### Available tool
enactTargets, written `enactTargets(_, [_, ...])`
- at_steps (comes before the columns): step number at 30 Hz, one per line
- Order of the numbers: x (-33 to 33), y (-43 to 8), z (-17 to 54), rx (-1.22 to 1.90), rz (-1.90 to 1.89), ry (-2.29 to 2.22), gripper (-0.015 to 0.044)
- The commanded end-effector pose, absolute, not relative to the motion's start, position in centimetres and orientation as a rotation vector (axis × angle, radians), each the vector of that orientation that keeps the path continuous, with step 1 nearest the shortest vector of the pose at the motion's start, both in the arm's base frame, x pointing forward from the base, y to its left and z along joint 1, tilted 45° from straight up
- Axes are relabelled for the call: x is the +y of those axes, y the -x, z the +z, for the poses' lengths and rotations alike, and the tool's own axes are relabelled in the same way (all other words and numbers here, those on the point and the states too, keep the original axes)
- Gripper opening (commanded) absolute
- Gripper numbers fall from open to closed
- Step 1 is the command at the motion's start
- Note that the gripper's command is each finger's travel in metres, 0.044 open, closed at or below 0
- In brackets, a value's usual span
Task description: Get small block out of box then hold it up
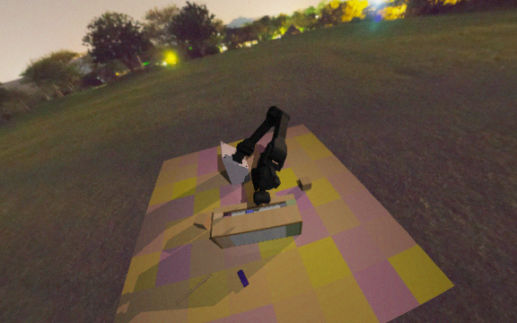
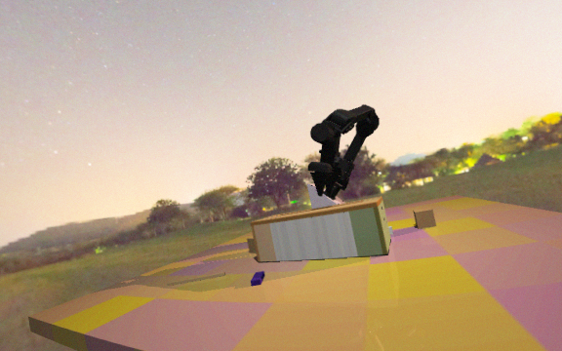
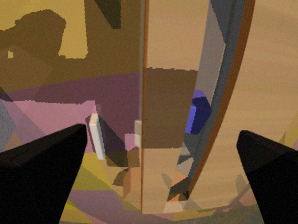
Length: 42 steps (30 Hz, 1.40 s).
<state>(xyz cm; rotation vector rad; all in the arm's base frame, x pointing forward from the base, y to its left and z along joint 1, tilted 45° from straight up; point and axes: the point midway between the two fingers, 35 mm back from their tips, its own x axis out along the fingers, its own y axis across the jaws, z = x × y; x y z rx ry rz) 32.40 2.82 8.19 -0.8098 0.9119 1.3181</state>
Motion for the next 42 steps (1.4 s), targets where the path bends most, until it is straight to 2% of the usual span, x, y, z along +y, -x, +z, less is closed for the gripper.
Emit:
enactTargets(1, [2.2, -31.5, 6.6, 0.938, 1.383, 0.821, 0.0400])
enactTargets(42, [6.7, -31.2, 2.6, 0.937, 1.383, 0.820, 0.0400])
